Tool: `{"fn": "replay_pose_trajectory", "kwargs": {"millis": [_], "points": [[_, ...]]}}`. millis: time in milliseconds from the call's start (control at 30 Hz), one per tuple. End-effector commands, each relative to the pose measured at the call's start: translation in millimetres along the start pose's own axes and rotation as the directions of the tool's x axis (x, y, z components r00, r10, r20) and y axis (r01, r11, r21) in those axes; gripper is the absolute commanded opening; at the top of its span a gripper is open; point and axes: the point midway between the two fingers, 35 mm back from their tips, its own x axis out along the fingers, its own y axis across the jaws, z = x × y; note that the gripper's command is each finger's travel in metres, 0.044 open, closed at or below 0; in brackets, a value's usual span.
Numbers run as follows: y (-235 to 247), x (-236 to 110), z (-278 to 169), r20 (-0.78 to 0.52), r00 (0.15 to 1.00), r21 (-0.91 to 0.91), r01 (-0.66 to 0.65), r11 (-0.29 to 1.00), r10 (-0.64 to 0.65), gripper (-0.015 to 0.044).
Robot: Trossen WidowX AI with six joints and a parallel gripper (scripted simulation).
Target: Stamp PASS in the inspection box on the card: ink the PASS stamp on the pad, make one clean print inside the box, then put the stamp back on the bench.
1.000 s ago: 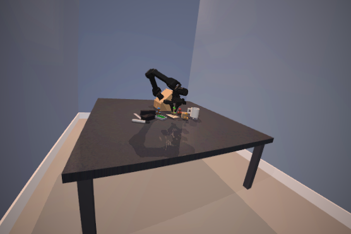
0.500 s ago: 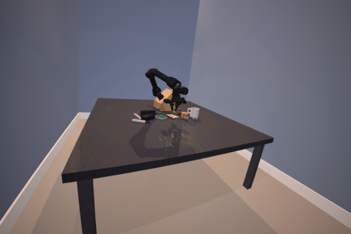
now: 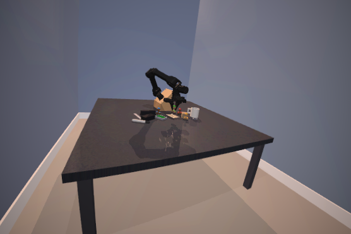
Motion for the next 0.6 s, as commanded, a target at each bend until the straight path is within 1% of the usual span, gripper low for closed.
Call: {"fn": "replay_pose_trajectory", "kwargs": {"millis": [0, 567], "points": [[0.1, -2.1, 0.0, -0.001, 1.000, 0.006, -0.004, 1.000, 0.004, 0.0000], [-61.6, -5.8, -41.6, -0.003, 1.000, 0.004, -0.003, 1.000, 0.003, 0.0000]]}}
